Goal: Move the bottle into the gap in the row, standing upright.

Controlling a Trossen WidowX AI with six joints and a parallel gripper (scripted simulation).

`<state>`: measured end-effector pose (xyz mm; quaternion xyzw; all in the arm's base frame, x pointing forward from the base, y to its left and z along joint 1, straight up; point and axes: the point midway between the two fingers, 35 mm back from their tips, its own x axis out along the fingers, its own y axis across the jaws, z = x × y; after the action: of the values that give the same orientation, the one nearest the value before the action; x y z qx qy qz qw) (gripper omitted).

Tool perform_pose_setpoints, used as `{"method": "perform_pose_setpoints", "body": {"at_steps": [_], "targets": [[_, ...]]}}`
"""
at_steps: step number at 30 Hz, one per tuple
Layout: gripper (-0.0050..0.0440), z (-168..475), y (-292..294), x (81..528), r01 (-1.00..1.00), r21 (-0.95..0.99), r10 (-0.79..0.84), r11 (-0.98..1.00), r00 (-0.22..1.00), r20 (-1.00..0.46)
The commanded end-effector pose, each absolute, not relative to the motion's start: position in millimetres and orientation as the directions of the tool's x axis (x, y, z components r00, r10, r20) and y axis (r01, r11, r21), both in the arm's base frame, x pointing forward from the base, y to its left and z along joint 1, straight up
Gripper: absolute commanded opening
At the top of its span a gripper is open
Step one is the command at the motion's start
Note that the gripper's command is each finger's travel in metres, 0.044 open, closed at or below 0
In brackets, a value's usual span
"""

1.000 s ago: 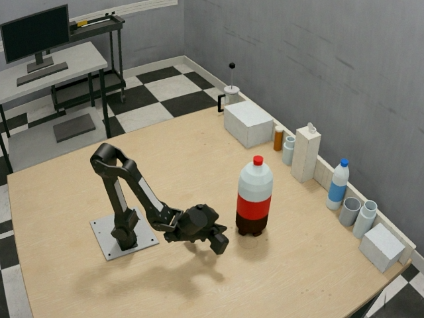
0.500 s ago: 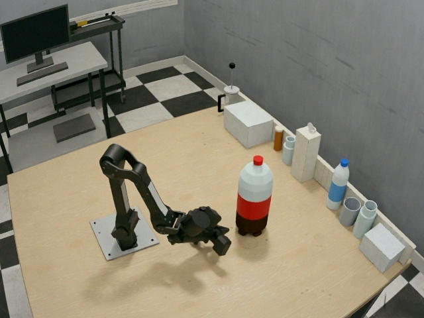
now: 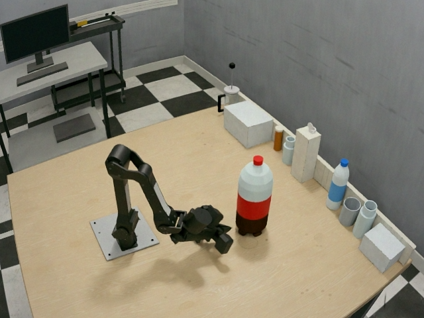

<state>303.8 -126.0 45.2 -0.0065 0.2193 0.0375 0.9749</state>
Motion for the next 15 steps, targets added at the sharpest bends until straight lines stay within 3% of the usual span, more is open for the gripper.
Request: {"method": "perform_pose_setpoints", "body": {"at_steps": [1,15], "targets": [[-0.005,50.4,-131.4,309.8,-0.071,-0.008,0.061,0.997,0.908,-0.415],[-0.005,49.9,-129.5,312.7,-0.07,-0.005,0.061,0.998,0.907,-0.416]]}}
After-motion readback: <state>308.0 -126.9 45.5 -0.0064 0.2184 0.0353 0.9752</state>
